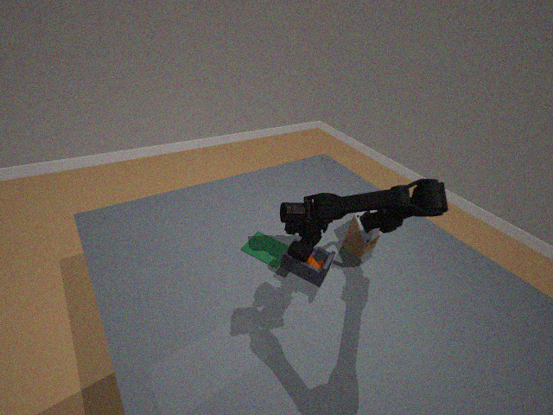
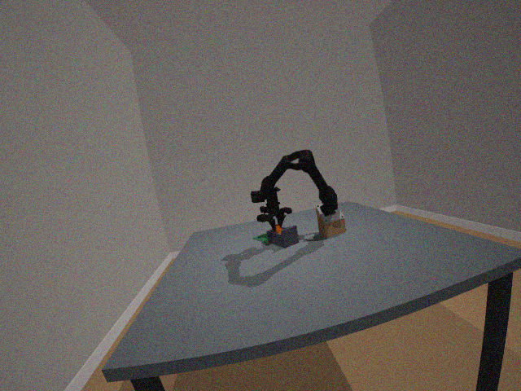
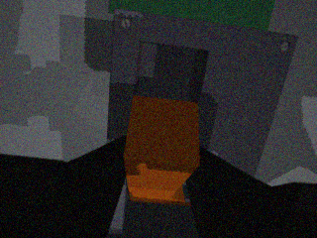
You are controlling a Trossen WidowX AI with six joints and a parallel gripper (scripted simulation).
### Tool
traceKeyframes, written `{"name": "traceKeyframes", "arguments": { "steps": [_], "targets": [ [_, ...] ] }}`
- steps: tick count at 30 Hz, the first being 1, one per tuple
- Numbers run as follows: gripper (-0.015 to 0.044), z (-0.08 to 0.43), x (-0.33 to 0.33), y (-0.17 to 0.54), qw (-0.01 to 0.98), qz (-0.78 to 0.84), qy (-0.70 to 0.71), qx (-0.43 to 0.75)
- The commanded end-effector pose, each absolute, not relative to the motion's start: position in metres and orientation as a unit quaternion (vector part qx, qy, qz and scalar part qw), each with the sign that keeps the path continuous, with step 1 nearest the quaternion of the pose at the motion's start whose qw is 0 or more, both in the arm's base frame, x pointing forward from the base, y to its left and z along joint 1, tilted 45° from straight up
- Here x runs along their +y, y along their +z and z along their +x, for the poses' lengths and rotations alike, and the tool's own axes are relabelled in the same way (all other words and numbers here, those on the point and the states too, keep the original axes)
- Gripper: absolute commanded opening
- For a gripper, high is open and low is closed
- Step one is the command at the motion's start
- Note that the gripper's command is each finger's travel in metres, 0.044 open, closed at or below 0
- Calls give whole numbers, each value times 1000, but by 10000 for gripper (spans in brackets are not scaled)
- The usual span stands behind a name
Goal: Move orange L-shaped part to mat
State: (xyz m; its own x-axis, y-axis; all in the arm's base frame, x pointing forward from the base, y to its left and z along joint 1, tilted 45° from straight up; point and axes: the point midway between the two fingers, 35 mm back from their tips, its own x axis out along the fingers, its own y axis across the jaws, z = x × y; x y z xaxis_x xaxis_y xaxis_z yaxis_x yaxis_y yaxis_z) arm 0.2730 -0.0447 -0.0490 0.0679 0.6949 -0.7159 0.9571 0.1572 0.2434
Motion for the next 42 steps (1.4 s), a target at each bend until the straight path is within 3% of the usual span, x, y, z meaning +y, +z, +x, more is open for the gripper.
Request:
{"name": "traceKeyframes", "arguments": {
  "steps": [1,42],
  "targets": [
    [0,273,-48,-46,379,625,-173,660],
    [0,267,-93,0,375,626,-175,660]
  ]
}}
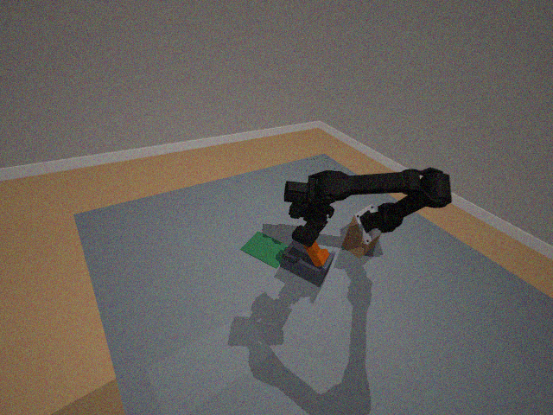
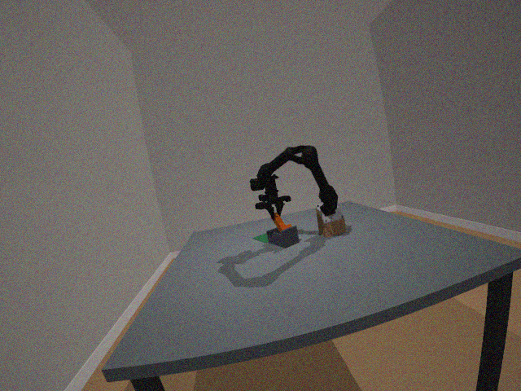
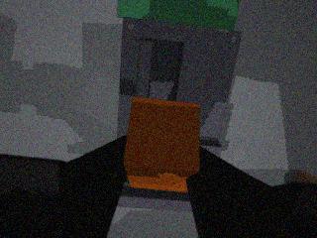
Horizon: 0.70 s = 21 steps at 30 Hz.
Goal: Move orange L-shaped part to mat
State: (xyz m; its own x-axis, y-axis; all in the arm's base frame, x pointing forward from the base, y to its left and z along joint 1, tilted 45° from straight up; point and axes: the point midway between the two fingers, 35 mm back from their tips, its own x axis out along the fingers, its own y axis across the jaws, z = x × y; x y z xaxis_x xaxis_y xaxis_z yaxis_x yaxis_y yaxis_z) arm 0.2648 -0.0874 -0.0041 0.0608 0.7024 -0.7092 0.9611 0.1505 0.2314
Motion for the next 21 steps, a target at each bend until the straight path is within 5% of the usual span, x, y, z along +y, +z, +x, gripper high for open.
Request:
{"name": "traceKeyframes", "arguments": {
  "steps": [1,21],
  "targets": [
    [0,267,-94,1,375,626,-175,660],
    [0,265,-109,16,375,626,-175,661]
  ]
}}
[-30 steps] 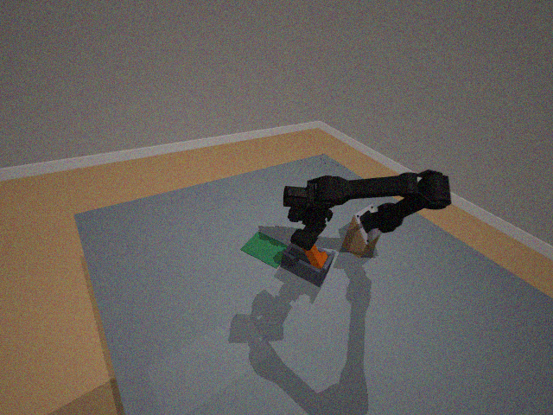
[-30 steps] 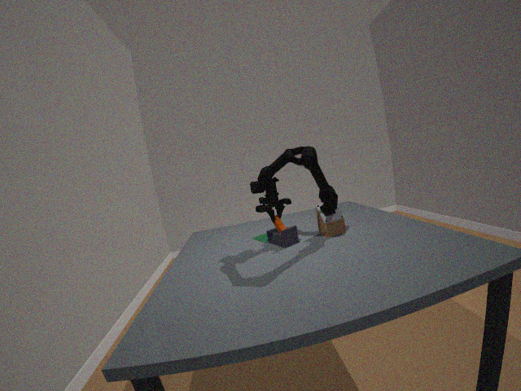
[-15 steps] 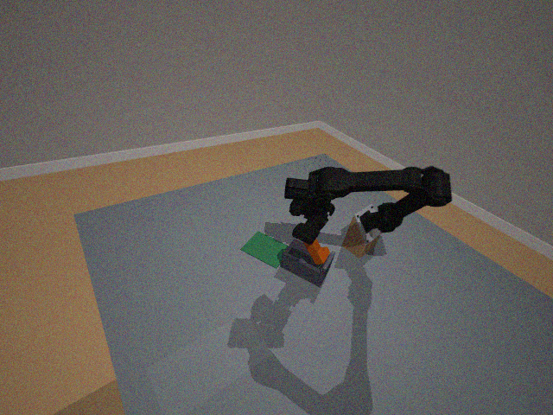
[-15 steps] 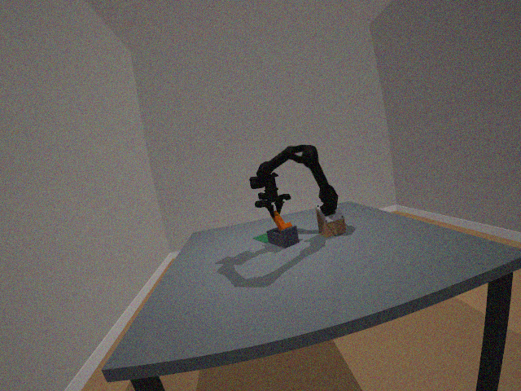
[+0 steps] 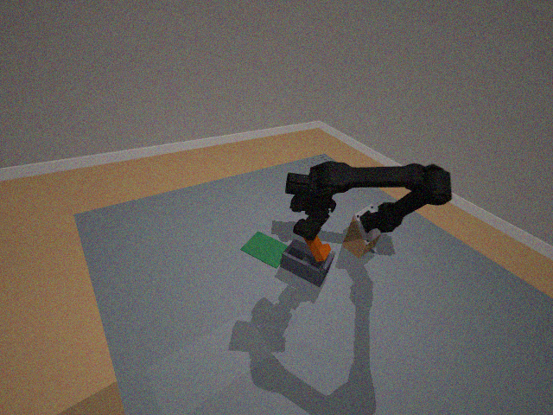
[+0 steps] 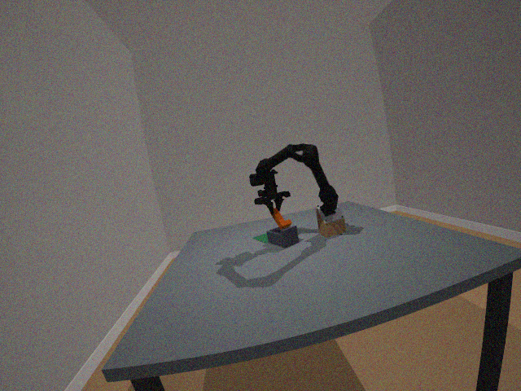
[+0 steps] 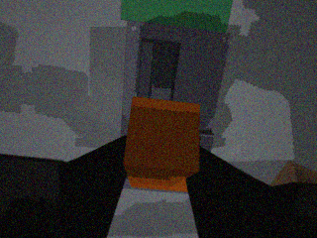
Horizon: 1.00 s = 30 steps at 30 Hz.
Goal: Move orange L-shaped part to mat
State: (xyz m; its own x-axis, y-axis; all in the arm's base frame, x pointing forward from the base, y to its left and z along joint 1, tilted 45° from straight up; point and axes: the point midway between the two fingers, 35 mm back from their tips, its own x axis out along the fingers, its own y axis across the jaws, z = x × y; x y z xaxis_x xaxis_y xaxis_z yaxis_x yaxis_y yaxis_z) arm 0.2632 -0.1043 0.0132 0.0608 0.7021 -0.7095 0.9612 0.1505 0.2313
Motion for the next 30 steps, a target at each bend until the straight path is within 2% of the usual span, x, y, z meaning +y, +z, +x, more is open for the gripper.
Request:
{"name": "traceKeyframes", "arguments": {
  "steps": [1,30],
  "targets": [
    [0,265,-109,16,375,626,-175,661],
    [0,286,-187,-62,379,625,-177,659]
  ]
}}
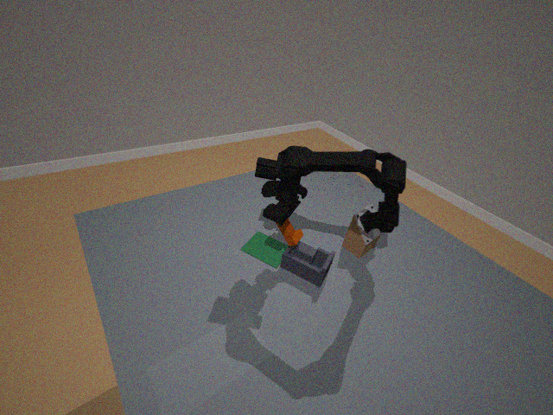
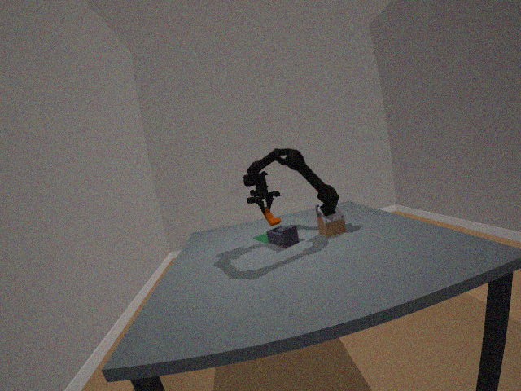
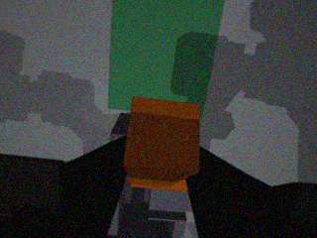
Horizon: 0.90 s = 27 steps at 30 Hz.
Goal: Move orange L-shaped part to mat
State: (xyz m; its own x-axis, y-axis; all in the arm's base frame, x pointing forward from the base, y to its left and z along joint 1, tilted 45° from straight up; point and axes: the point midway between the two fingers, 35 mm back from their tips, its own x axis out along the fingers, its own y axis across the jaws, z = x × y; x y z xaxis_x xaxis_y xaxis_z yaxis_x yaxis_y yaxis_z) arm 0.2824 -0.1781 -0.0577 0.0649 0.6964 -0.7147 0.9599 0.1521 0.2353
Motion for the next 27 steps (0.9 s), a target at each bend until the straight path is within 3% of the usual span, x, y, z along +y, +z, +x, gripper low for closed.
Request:
{"name": "traceKeyframes", "arguments": {
  "steps": [1,27],
  "targets": [
    [0,286,-190,-64,379,625,-177,659],
    [0,298,-218,-104,380,625,-177,659]
  ]
}}
